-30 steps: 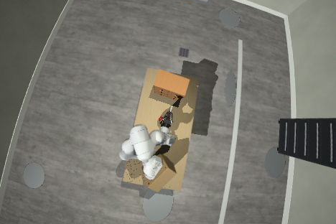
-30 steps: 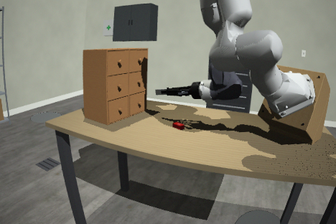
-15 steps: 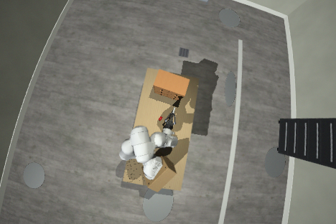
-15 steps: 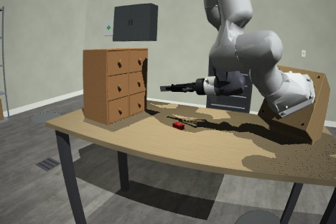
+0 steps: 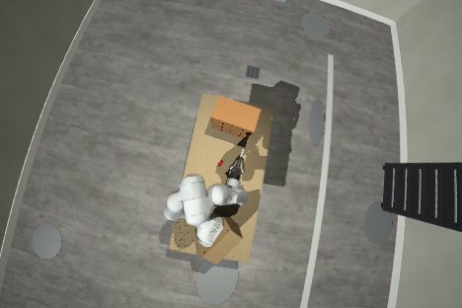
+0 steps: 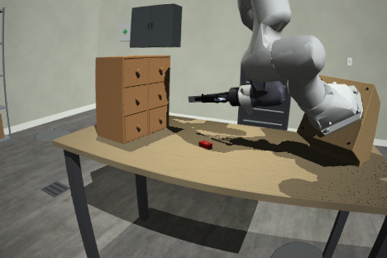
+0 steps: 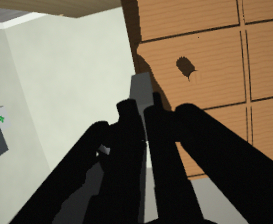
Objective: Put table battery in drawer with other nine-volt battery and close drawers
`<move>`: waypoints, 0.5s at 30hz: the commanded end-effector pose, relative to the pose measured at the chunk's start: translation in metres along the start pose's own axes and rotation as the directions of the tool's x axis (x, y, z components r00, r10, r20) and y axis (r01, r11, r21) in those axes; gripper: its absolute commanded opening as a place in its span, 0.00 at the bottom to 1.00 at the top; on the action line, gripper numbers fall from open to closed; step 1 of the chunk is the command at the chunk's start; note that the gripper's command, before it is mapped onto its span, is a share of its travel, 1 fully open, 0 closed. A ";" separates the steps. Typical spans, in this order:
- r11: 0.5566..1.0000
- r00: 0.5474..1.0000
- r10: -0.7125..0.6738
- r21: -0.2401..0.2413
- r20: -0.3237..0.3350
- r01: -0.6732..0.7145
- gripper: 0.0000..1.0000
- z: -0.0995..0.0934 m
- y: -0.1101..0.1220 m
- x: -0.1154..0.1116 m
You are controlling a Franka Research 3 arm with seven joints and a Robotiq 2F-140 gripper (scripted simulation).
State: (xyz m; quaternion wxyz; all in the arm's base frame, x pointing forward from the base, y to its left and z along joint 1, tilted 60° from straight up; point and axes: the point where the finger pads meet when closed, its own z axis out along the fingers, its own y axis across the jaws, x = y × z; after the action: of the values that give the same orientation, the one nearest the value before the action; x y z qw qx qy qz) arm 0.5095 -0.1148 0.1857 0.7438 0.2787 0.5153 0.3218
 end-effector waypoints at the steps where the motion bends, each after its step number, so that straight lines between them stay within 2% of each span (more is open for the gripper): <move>1: 1.000 1.000 0.027 -0.004 -0.005 -0.027 0.00 -0.002 -0.004 0.000; 15: 1.000 1.000 0.027 -0.004 -0.005 -0.027 0.00 -0.005 -0.016 -0.004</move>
State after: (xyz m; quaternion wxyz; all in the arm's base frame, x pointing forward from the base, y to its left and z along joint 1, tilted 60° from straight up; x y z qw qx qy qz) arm 0.5071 -0.1275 0.1766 0.7427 0.2797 0.5142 0.3252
